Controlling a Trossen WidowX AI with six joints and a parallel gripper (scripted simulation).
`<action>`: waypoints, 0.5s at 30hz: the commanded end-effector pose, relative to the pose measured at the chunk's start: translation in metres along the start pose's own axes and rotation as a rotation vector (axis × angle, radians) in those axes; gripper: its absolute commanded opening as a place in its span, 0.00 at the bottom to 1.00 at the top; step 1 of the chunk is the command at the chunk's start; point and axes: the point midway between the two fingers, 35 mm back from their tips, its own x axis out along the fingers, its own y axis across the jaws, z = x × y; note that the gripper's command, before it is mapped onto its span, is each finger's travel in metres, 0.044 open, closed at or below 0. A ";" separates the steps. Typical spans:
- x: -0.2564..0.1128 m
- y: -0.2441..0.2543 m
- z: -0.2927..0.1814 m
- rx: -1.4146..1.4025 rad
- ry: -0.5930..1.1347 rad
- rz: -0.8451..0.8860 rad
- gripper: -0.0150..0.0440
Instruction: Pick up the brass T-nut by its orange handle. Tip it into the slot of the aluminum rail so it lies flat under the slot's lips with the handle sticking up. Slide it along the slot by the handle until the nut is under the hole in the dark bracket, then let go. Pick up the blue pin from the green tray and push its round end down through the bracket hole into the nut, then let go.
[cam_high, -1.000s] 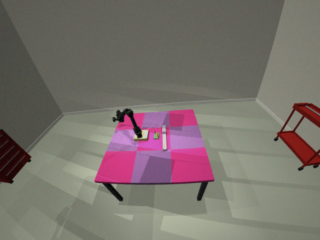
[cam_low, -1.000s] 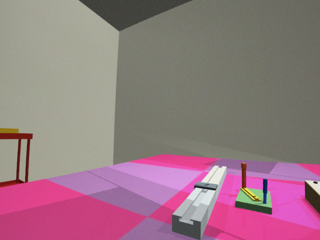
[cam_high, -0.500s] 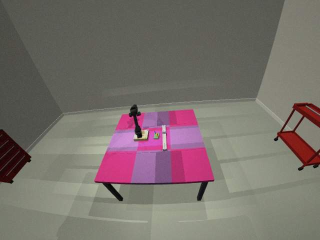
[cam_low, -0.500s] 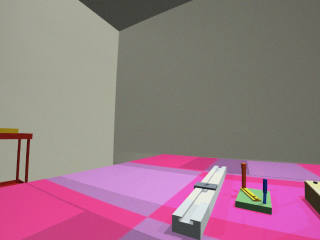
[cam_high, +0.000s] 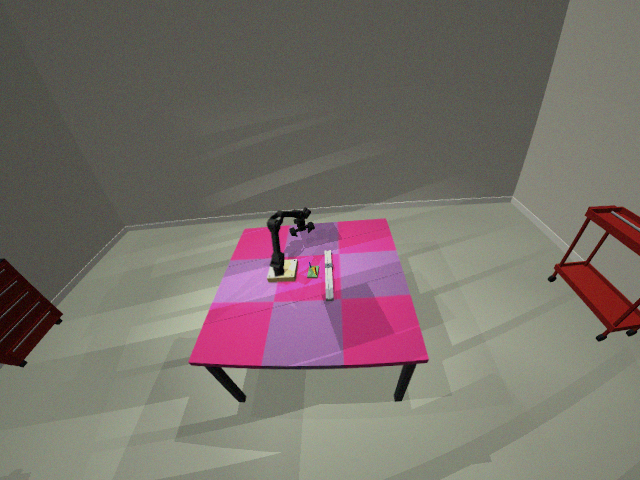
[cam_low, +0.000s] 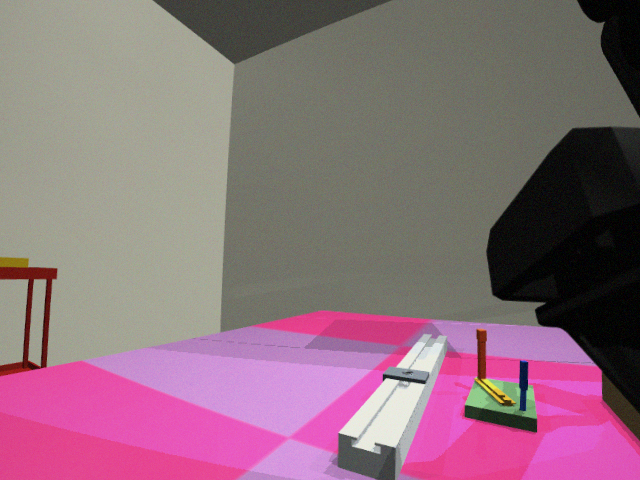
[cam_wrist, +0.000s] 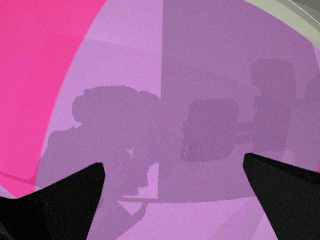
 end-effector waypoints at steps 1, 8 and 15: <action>-0.025 -0.030 -0.047 -0.014 0.053 -0.026 1.00; -0.079 -0.058 -0.151 -0.019 0.144 -0.020 1.00; -0.135 -0.044 -0.244 -0.015 0.180 0.017 1.00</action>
